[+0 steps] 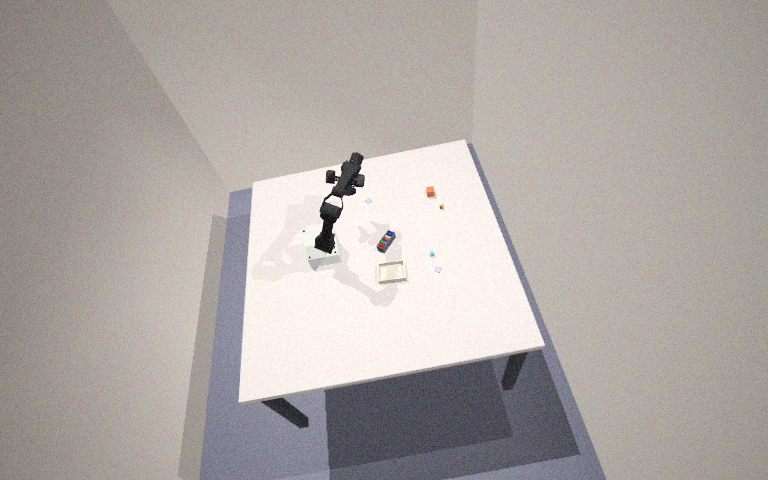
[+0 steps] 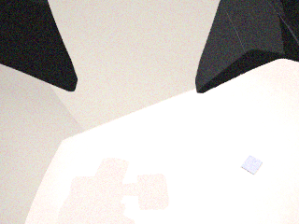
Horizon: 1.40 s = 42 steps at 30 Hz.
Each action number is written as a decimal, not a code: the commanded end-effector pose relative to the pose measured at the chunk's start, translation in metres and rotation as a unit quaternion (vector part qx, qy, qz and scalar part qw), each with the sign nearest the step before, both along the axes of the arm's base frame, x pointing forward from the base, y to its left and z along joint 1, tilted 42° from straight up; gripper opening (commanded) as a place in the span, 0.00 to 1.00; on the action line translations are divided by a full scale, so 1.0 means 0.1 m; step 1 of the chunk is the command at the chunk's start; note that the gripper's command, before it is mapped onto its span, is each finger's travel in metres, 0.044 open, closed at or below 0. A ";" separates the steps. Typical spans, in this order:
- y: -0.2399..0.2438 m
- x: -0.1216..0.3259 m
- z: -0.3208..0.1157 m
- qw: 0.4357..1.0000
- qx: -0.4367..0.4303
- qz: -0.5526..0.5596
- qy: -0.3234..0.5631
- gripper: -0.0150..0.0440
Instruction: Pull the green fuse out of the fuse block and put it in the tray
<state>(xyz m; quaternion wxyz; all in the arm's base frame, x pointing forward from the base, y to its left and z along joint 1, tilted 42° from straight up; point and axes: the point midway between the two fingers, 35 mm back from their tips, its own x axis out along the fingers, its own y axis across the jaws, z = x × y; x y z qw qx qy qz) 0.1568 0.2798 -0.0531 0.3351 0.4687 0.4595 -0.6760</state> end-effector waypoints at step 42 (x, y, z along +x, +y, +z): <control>-3.05 1.18 0.57 0.813 -0.187 0.547 0.076 0.37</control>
